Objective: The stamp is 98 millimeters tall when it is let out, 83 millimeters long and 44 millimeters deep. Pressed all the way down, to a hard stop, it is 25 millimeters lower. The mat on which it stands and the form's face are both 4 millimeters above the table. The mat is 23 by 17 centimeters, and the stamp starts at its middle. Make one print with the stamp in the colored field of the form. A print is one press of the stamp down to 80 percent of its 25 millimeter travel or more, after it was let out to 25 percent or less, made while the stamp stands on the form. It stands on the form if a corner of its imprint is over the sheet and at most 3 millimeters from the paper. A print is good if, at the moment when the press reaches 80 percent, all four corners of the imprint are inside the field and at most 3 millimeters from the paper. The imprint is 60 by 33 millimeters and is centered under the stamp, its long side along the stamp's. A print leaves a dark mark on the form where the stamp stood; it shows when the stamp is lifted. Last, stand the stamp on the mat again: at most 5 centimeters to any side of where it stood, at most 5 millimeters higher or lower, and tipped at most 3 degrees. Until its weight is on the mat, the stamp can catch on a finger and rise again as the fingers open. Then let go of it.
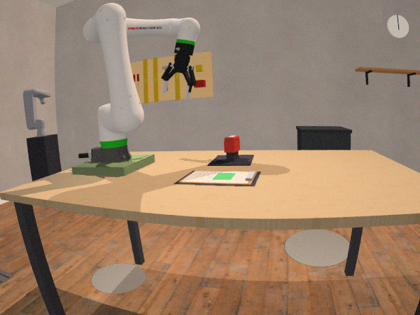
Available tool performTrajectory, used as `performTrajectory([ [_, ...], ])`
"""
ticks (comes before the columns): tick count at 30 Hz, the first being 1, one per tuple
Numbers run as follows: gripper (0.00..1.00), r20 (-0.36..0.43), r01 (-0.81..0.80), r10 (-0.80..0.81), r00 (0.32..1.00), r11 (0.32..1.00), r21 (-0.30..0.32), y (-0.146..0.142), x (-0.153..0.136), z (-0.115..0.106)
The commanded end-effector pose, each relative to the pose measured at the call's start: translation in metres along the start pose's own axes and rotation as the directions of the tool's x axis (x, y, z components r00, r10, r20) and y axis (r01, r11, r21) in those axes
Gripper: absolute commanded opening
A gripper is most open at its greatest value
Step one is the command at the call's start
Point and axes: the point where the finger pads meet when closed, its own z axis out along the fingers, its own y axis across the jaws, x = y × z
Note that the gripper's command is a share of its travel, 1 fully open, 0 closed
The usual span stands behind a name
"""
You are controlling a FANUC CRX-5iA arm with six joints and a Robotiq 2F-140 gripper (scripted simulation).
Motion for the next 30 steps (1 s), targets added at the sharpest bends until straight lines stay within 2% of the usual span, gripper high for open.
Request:
performTrajectory([
  [1, 1.00, 0.000, 0.000, 0.000, 1.000, 1.000, 0.000, 0.000, 0.000, 0.000],
  [18, 1.00, -0.001, 0.000, 0.000, 1.000, 1.000, -0.002, 0.002, 0.001, 0.000],
  [19, 1.00, -0.004, 0.002, -0.002, 1.000, 1.000, -0.011, 0.011, 0.003, 0.001],
  [20, 1.00, -0.011, 0.006, -0.007, 1.000, 1.000, -0.031, 0.033, 0.008, 0.004],
  [21, 1.00, -0.018, 0.015, -0.016, 1.000, 0.998, -0.063, 0.068, 0.014, 0.008],
  [22, 1.00, -0.020, 0.029, -0.031, 0.999, 0.994, -0.106, 0.084, 0.012, 0.010],
  [23, 1.00, -0.020, 0.029, -0.031, 0.999, 0.994, -0.106, 0.095, 0.014, 0.012],
  [24, 1.00, -0.013, 0.049, -0.052, 0.999, 0.987, -0.153, 0.111, 0.011, 0.013],
  [27, 1.00, -0.013, 0.049, -0.052, 0.999, 0.987, -0.153, 0.156, 0.013, 0.019],
  [28, 1.00, 0.004, 0.075, -0.076, 0.997, 0.977, -0.198, 0.173, 0.006, 0.020],
  [30, 1.00, 0.004, 0.075, -0.076, 0.997, 0.977, -0.198, 0.201, 0.005, 0.024],
])
